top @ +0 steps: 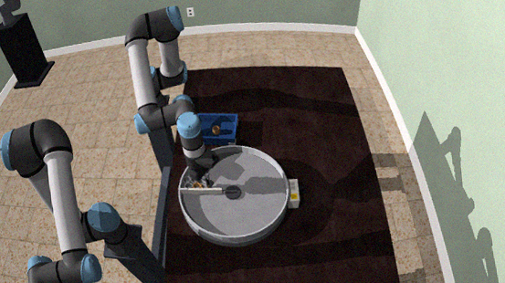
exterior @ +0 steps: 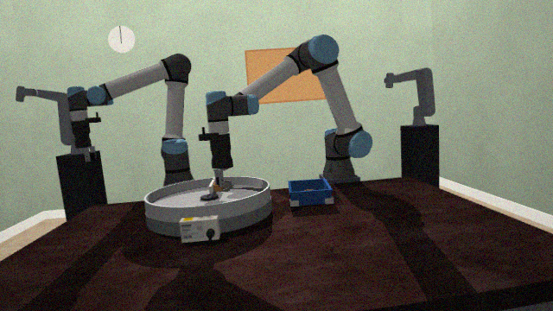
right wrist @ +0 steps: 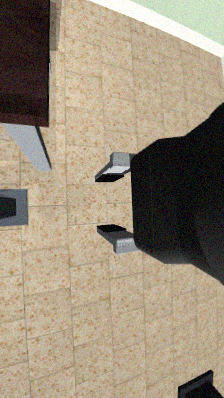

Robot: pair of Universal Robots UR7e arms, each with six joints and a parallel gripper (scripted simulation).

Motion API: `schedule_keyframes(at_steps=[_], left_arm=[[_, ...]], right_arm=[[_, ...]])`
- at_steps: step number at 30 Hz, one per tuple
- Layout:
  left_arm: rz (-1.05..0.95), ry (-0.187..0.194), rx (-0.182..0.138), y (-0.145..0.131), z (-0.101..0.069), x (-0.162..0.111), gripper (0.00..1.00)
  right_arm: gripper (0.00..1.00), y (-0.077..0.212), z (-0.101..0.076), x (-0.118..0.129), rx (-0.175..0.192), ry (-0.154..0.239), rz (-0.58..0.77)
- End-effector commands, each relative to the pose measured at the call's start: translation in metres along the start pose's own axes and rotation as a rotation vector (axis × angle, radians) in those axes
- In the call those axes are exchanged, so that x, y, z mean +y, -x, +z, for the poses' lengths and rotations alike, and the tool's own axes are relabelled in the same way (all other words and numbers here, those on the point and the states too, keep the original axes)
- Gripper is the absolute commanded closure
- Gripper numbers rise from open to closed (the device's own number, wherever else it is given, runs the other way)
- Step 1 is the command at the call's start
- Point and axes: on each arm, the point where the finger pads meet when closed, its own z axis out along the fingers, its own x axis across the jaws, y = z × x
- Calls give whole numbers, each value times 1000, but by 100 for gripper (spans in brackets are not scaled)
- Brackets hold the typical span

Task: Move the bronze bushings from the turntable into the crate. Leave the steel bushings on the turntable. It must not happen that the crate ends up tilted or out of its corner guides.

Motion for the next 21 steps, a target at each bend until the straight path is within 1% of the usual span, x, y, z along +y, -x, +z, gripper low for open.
schedule_keyframes(at_steps=[1, 18, 21], left_arm=[[0, -2, 2, -1, -1, -1, 100], [0, -2, 2, -1, -1, -1, 100], [0, -2, 2, -1, -3, -1, 100]], right_arm=[[0, 0, -1, 0, 0, 2, 0], [0, 0, -1, 0, 0, 2, 0], [0, 0, -1, 0, 0, 2, 0]])
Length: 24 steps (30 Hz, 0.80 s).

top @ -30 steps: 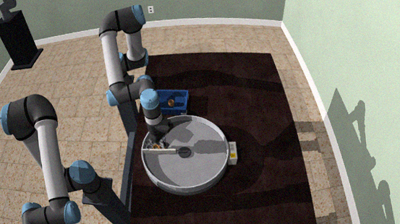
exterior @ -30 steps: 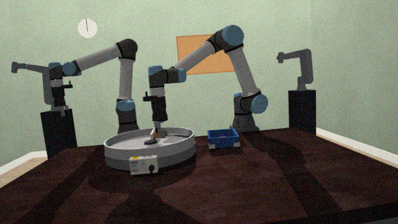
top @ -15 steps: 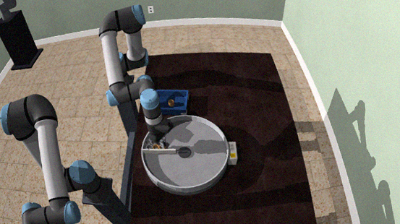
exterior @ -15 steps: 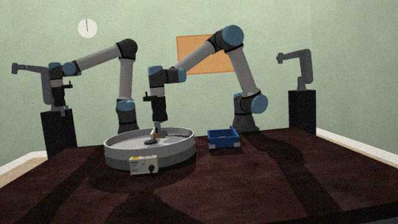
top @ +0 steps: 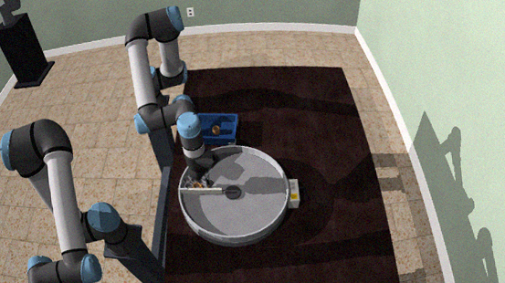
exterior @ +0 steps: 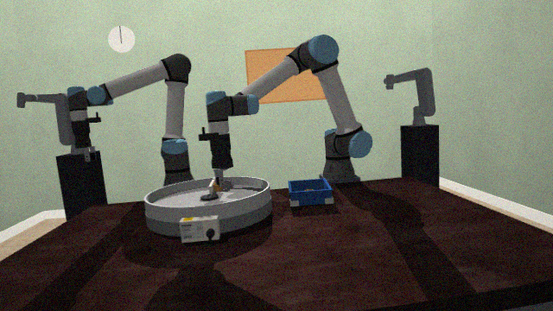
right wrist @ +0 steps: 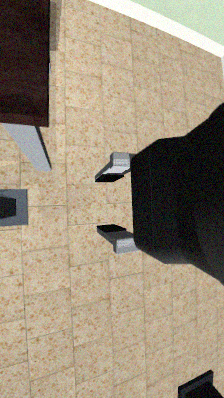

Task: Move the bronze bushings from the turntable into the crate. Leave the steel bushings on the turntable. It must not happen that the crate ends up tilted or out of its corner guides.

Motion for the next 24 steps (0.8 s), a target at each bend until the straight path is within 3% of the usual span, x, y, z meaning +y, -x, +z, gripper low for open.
schedule_keyframes(at_steps=[1, 11, 19, 24], left_arm=[[0, -2, 2, -1, -5, -1, 100], [0, -2, 2, -1, -45, 0, 100], [0, -2, 2, -1, -63, 0, 100], [0, -2, 2, -1, -65, 0, 100]], right_arm=[[0, 0, -1, 0, 0, 2, 0], [0, 0, -1, 0, 0, 2, 0], [0, 0, -1, 0, 0, 2, 0], [0, 0, -1, 0, 0, 2, 0]])
